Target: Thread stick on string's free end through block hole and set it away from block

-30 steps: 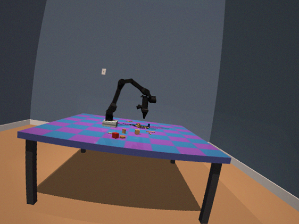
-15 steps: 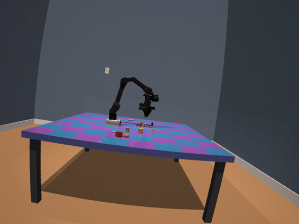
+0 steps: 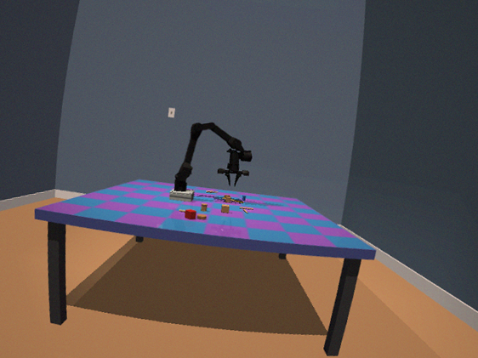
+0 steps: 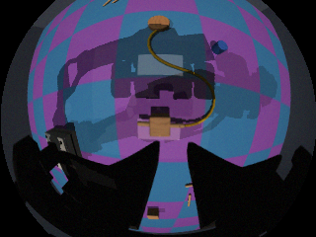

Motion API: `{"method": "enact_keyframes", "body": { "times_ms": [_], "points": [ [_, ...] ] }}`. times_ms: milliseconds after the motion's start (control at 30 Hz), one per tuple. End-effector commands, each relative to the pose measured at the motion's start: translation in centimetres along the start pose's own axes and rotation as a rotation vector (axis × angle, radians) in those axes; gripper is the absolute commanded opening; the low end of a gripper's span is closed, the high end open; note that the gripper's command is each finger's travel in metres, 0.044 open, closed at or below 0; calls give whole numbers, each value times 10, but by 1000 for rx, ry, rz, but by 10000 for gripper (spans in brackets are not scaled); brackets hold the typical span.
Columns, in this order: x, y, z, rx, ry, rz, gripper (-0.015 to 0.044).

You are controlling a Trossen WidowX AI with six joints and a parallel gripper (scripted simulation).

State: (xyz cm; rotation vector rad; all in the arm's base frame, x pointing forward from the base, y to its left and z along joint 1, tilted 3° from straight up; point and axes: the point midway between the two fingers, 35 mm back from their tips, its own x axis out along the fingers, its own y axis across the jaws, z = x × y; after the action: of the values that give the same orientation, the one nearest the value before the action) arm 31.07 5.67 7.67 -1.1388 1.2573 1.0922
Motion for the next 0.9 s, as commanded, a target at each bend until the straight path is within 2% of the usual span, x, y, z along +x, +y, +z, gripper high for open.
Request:
{"method": "enact_keyframes", "body": {
  "times_ms": [0,433,867],
  "points": [
    [5,25,-3,827,24,28,124],
    [6,38,-3,1592,45,23,124],
    [6,39,-3,1613,45,23,124]
  ]
}}
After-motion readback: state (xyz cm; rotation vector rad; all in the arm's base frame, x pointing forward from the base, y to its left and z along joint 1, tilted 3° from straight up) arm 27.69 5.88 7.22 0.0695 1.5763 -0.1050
